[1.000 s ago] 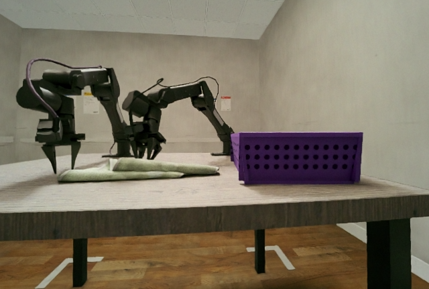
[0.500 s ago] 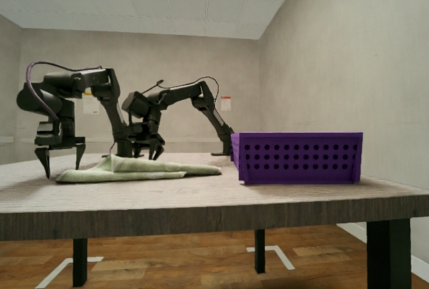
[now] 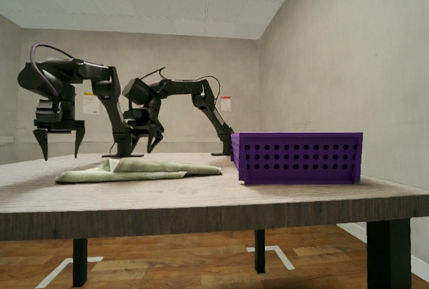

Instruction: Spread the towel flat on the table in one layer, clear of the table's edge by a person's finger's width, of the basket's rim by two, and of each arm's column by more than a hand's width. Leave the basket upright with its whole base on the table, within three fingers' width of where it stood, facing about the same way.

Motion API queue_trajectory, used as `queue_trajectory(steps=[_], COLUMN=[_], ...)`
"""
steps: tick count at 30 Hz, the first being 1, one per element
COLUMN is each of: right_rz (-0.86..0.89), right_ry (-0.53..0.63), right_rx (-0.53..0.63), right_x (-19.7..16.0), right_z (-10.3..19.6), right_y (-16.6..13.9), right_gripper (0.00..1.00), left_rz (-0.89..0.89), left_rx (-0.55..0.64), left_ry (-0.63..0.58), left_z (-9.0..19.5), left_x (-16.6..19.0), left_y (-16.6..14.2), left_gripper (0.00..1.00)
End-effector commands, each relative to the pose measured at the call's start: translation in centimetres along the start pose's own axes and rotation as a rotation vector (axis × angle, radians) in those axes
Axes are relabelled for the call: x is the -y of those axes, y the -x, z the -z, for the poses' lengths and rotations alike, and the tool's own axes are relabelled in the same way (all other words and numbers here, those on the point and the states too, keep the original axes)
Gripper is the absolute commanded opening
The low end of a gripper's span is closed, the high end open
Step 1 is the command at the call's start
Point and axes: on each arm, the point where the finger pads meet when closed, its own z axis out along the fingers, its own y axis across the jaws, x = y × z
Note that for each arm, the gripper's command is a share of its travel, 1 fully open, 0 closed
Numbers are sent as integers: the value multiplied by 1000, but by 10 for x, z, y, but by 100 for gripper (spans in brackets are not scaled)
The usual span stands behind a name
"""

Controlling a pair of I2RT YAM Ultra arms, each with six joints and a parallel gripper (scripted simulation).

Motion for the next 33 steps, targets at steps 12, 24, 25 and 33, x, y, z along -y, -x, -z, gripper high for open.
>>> queue_trajectory(steps=[12,24,25,33], right_rz=[-2,-3,-3,-3], right_ry=[17,15,15,15], right_rx=[-12,-21,-21,-21], right_x=[-6,-3,-3,-3], right_z=[18,10,10,10], right_y=[-3,-3,-3,-3], right_gripper=[60,60,60,60], left_rz=[1,-6,-6,-6], left_rx=[-1,-21,-21,-21], left_ry=[1,11,11,11], left_z=[24,12,12,12], left_x=[-2,-3,-3,-3], left_y=[10,1,1,1], left_gripper=[60,60,60,60])
